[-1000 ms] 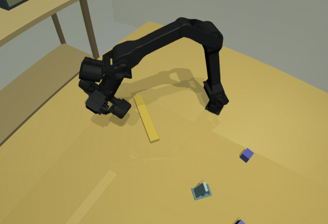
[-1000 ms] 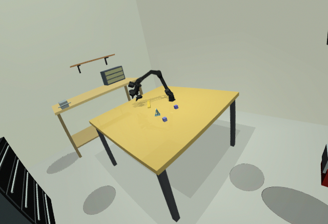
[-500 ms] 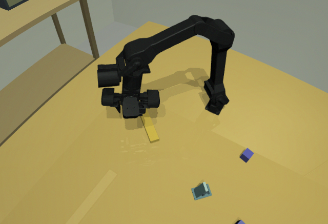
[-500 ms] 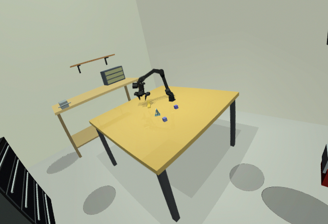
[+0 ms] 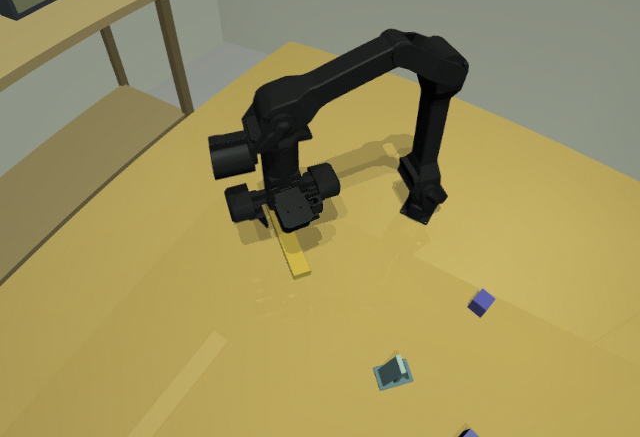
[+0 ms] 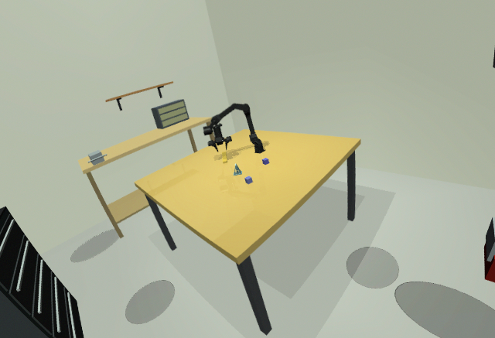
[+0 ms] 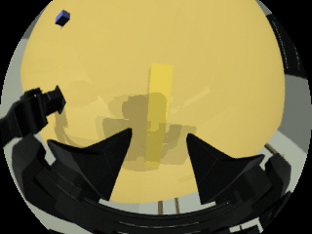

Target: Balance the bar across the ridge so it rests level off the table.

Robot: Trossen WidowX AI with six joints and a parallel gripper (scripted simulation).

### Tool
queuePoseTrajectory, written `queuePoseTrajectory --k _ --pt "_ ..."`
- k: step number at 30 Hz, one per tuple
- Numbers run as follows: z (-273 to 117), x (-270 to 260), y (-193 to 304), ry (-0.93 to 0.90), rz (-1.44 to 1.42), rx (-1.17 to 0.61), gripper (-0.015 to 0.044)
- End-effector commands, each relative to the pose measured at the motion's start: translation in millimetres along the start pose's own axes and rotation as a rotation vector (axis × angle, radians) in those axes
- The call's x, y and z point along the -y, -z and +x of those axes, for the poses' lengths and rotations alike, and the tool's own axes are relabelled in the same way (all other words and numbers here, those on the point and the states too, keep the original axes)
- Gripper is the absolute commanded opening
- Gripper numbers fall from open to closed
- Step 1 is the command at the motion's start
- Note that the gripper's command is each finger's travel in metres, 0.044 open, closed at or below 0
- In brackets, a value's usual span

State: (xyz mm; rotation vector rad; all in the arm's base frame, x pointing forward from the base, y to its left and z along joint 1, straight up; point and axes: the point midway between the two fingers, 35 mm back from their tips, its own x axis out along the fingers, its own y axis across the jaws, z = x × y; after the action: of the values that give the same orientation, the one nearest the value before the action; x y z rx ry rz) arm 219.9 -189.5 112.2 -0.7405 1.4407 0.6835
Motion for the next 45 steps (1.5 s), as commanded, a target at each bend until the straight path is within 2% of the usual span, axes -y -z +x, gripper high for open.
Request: queuePoseTrajectory --k 1,5,27,39,45 --pt "15 -2 -1 -0.01 -0.006 0.006 0.0315" --pt "38 -3 -1 -0.01 -0.006 0.006 0.0315" --pt "65 -3 -1 -0.01 -0.006 0.006 0.0315" --pt "65 -3 -1 -0.01 -0.006 0.006 0.0315" --pt "65 -4 -1 -0.011 -0.002 0.001 0.0157"
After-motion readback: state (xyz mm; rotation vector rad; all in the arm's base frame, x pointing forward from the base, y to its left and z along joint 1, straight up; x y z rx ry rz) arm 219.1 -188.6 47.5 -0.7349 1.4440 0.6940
